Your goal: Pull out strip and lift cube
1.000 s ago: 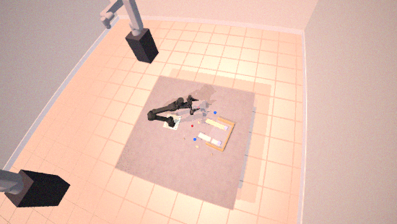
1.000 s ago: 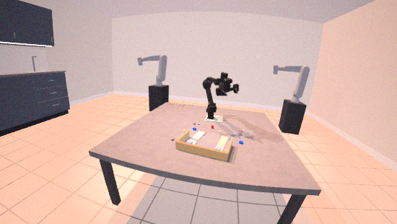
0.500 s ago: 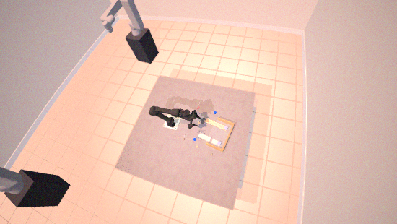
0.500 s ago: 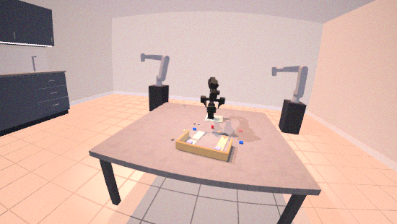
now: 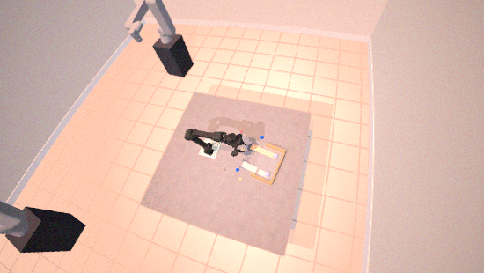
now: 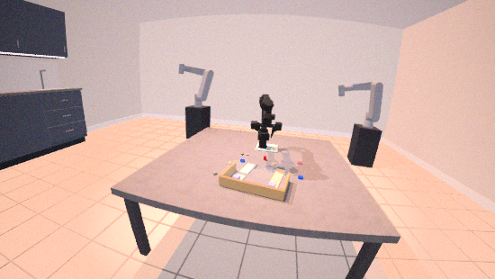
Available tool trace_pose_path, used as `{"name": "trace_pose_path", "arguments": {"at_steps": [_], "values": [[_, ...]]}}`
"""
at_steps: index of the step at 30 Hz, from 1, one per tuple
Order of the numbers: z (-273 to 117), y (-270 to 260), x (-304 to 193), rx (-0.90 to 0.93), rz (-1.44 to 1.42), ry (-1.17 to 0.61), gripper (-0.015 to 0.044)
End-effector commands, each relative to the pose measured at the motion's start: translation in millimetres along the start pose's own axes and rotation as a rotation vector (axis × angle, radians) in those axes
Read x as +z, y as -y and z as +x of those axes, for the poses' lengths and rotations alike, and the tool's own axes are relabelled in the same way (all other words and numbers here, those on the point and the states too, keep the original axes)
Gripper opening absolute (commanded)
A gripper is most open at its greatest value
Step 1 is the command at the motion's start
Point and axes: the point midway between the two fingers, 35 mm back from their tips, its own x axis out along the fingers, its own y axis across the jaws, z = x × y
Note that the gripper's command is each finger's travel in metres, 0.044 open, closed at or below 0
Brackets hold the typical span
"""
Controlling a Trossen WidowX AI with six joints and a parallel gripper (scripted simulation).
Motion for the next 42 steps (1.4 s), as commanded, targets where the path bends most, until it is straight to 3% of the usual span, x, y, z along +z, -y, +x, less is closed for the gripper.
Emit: {"name": "trace_pose_path", "arguments": {"at_steps": [1,9,19,42], "values": [[22,-17,4,0.019,0.041,-0.147,0.019],[70,-55,1,-0.002,0.138,-0.464,0.0],[121,-100,-30,-0.127,0.23,-0.812,0.0],[138,-101,-51,-0.13,0.231,-0.817,0.0]]}}
